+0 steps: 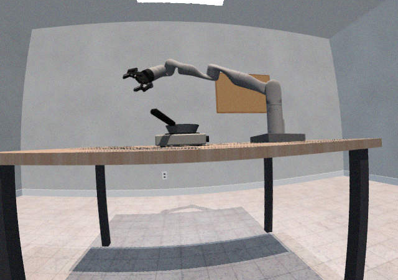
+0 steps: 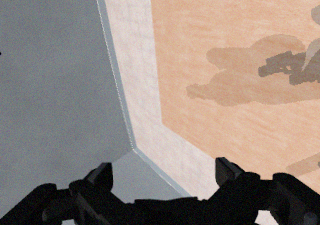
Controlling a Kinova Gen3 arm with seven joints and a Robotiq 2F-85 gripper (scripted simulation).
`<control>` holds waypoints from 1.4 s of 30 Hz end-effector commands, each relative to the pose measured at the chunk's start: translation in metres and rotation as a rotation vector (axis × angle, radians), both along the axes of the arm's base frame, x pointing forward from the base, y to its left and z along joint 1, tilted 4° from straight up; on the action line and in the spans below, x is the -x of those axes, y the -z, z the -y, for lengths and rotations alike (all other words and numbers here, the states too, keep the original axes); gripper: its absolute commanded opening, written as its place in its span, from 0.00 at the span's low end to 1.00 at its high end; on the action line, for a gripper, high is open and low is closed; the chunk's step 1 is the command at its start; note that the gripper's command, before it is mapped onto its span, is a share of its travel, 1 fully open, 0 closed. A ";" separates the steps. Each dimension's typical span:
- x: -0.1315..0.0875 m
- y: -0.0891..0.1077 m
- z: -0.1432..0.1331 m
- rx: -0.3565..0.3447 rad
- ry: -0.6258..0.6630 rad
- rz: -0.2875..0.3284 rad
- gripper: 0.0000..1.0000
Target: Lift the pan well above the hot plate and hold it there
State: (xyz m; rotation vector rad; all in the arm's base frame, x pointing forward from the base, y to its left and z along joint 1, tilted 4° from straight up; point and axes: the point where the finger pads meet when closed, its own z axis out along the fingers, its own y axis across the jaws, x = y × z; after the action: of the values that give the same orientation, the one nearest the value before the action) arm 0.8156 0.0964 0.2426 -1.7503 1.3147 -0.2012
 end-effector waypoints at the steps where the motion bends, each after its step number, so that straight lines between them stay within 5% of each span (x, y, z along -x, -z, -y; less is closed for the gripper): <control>1: 0.003 -0.002 -0.014 0.007 -0.016 -0.004 1.00; 16: 0.100 0.093 -0.064 0.156 0.106 -0.515 1.00; 18: 0.100 0.093 -0.064 0.156 0.106 -0.515 1.00; 26: 0.159 0.116 -0.059 0.294 0.304 -0.751 1.00; 33: 0.196 0.115 -0.046 0.392 0.486 -0.866 1.00; 42: 0.215 0.109 -0.038 0.445 0.604 -0.912 1.00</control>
State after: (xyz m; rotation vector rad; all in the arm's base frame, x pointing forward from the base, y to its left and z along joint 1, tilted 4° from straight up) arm 0.6031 0.1276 0.1283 -1.8048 2.6228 0.0047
